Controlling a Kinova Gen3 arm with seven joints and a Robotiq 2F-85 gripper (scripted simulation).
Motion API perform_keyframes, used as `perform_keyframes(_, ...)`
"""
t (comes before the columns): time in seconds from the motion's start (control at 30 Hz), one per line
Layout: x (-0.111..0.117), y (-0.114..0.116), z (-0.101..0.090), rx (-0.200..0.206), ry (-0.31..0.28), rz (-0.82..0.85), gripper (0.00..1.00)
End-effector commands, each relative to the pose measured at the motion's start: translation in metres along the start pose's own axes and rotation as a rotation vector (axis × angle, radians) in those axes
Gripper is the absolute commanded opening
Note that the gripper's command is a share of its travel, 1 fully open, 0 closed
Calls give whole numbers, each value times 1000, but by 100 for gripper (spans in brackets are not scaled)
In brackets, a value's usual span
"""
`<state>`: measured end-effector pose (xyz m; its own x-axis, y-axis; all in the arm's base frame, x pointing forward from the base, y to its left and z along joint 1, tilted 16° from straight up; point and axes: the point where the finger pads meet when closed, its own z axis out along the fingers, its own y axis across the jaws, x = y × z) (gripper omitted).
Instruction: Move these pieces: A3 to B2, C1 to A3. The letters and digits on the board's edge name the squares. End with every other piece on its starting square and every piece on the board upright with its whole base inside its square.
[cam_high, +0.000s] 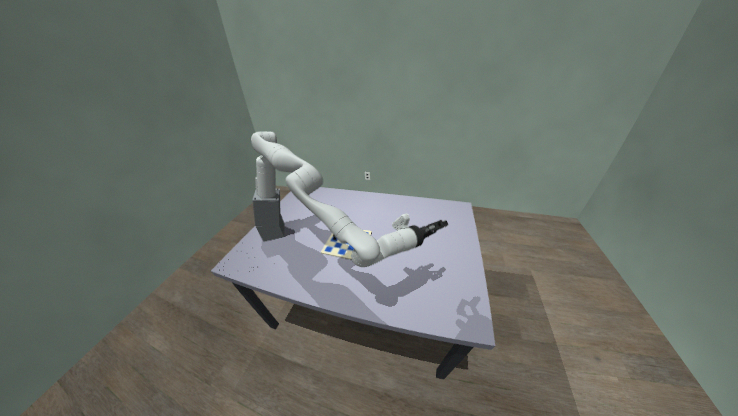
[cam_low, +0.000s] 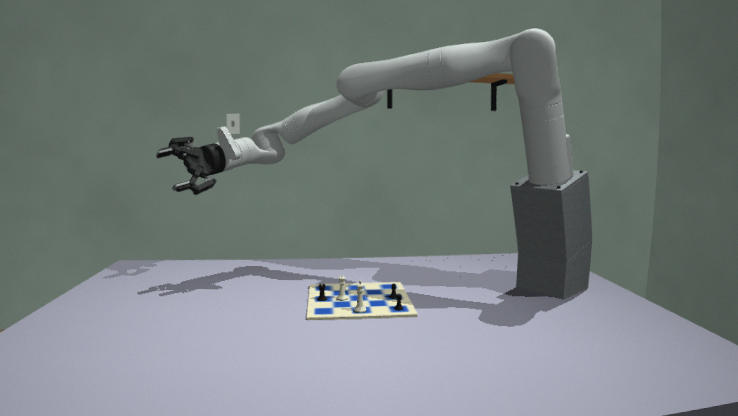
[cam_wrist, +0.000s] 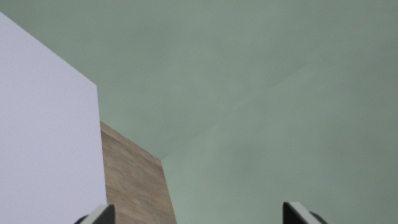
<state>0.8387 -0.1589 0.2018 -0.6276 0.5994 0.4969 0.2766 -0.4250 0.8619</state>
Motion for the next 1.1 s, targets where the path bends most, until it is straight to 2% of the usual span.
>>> perform_keyframes(0.0,-20,-20,-32,31,-24,29,100)
perform_keyframes(0.07,-28,-55,-62,117,-23,84,100)
perform_keyframes(0.1,-28,-55,-62,117,-23,84,100)
perform_keyframes(0.17,-34,-91,-95,208,-27,150,100)
perform_keyframes(0.27,-34,-91,-95,208,-27,150,100)
perform_keyframes(0.37,-39,-145,-148,346,-42,265,100)
perform_keyframes(0.4,-39,-145,-148,346,-42,265,100)
perform_keyframes(0.47,-39,-180,-184,435,-58,349,100)
perform_keyframes(0.5,-39,-180,-184,435,-58,349,100)
perform_keyframes(0.57,-37,-211,-220,520,-78,434,100)
perform_keyframes(0.6,-37,-211,-220,520,-78,434,100)
perform_keyframes(0.77,-24,-272,-298,694,-131,631,100)
perform_keyframes(0.83,-24,-272,-298,694,-131,631,100)
perform_keyframes(0.93,-16,-296,-332,767,-159,722,100)
perform_keyframes(1.07,-7,-314,-360,827,-184,800,100)
